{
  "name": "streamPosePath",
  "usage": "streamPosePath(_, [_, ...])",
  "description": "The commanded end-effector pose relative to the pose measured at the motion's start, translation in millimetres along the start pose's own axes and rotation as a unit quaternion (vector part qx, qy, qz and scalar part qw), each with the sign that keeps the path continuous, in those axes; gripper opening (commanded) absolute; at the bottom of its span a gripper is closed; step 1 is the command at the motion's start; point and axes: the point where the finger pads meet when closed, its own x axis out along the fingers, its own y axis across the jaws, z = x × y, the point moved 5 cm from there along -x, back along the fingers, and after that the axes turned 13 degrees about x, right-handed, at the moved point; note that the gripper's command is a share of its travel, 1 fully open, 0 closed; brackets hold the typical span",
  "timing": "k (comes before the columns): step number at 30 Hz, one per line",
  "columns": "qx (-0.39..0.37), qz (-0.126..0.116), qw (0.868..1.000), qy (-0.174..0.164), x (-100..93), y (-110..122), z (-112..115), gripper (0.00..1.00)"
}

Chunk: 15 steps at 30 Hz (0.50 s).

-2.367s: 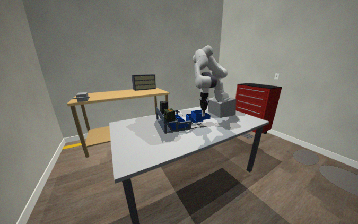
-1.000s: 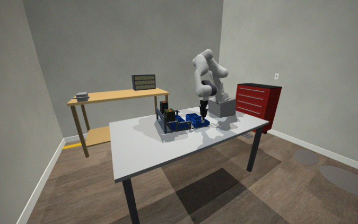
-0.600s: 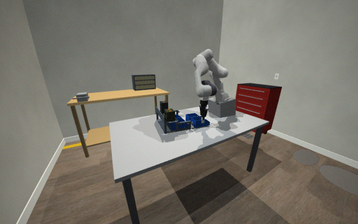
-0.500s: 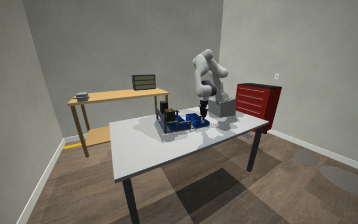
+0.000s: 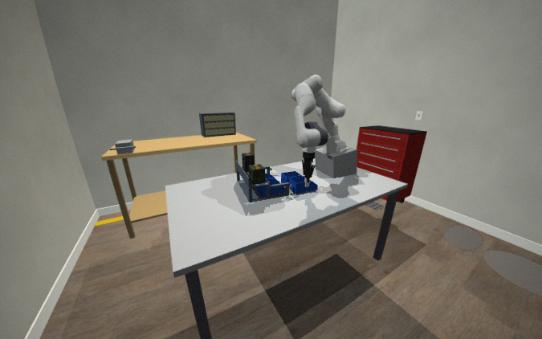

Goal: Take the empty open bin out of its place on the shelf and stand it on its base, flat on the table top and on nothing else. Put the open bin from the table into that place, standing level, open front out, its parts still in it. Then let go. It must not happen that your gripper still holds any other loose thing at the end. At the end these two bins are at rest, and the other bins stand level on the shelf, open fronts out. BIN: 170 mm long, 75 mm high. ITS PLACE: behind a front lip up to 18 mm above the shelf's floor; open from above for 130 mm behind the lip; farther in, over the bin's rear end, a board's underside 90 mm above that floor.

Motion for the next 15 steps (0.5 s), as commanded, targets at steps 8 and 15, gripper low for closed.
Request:
streamPosePath(8, [0.001,0.0,1.0,0.0,0.5,0.3,-0.2,0.0])
streamPosePath(15, [0.001,0.0,1.0,0.0,3.0,-0.2,-0.4,0.0])
